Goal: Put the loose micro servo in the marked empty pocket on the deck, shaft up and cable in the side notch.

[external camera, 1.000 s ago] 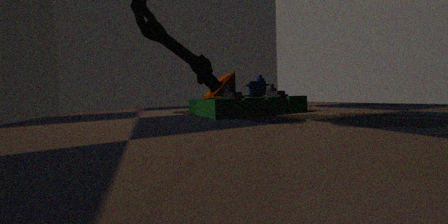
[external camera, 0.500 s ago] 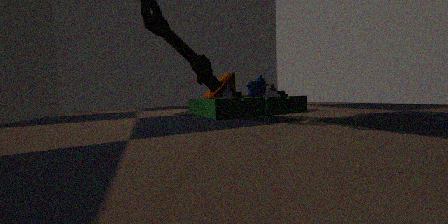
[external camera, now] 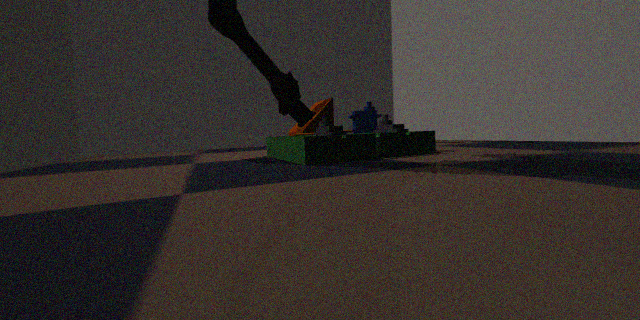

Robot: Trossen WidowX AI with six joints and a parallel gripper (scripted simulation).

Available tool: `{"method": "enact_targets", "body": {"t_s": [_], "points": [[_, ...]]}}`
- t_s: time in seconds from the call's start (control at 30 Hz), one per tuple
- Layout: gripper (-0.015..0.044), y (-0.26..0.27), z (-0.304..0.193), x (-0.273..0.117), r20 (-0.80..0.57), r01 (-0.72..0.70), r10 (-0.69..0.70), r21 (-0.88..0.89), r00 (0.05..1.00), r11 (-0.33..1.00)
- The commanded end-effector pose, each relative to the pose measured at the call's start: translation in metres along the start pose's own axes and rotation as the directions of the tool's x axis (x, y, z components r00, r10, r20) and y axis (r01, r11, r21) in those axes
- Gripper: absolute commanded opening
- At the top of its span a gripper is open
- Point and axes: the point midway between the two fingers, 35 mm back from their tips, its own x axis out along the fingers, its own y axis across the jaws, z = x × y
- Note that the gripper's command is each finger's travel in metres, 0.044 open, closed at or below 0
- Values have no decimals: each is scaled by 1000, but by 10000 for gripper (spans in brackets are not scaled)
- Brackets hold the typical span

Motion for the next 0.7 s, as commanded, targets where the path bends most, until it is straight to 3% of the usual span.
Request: {"method": "enact_targets", "body": {"t_s": [0.0,0.33,0.67], "points": [[440,-31,21,25,115,98,-106,71,988,993],[440,-97,66,59,347,235,-302,221,888,946],[440,-160,115,70,568,285,-442,348,694,893]]}}
